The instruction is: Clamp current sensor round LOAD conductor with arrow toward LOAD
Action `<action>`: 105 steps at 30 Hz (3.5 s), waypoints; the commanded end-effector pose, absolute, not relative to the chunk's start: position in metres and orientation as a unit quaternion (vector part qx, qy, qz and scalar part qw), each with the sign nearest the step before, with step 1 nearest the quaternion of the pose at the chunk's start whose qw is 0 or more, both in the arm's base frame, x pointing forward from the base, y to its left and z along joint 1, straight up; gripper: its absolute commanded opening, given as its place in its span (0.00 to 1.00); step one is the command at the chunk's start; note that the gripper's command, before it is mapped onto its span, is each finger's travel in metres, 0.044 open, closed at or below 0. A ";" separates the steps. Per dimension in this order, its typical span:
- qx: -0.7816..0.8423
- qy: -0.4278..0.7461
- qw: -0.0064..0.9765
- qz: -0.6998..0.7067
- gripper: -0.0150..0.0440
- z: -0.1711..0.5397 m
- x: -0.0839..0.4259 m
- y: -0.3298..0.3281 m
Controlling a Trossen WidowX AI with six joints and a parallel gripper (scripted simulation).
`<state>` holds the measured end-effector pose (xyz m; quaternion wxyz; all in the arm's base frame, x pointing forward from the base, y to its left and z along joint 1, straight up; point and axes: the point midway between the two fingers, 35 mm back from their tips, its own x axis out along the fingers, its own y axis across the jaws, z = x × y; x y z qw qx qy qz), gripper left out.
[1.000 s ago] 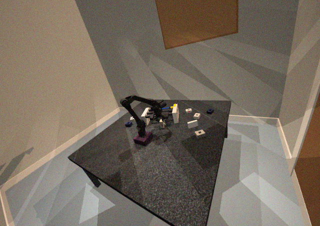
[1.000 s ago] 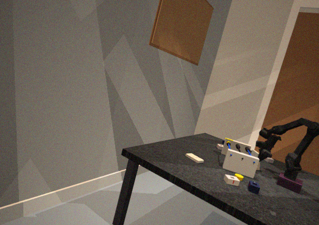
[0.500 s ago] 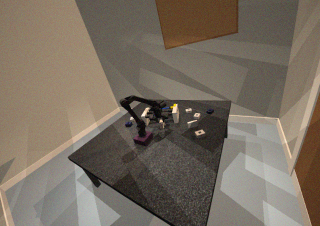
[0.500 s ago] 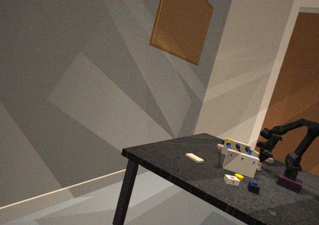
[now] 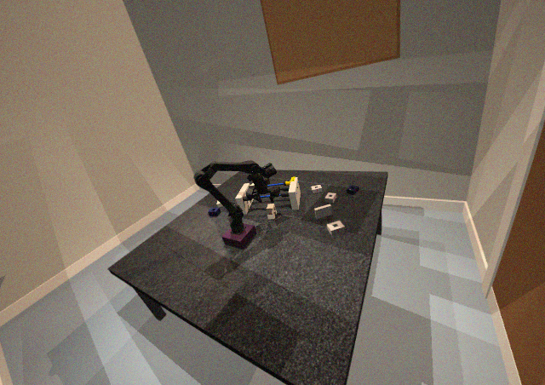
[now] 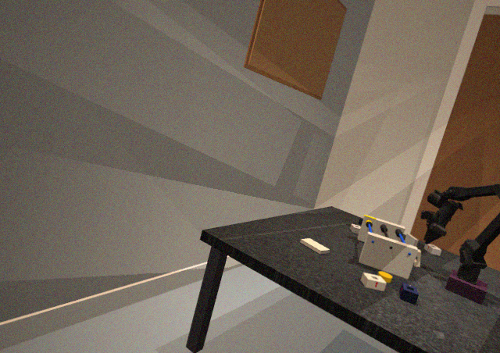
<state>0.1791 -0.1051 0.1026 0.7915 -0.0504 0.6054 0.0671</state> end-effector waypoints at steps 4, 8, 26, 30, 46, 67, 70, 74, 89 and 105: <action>0.123 0.635 0.759 -0.076 0.80 0.106 0.189 -0.103; 0.238 0.631 0.713 -0.191 0.80 0.107 0.198 -0.101; 0.434 0.549 0.570 -0.432 0.80 0.105 0.217 -0.095; 0.434 0.549 0.570 -0.432 0.80 0.099 0.218 -0.095; 0.434 0.549 0.570 -0.432 0.80 0.072 0.219 -0.096; 0.434 0.547 0.573 -0.429 0.75 0.052 0.219 -0.096; 0.434 0.547 0.573 -0.429 0.72 0.052 0.219 -0.096; 0.434 0.547 0.573 -0.429 0.67 0.052 0.219 -0.096; 0.434 0.547 0.573 -0.429 0.25 0.078 0.223 -0.097; 0.434 0.548 0.571 -0.431 0.25 0.150 0.227 -0.098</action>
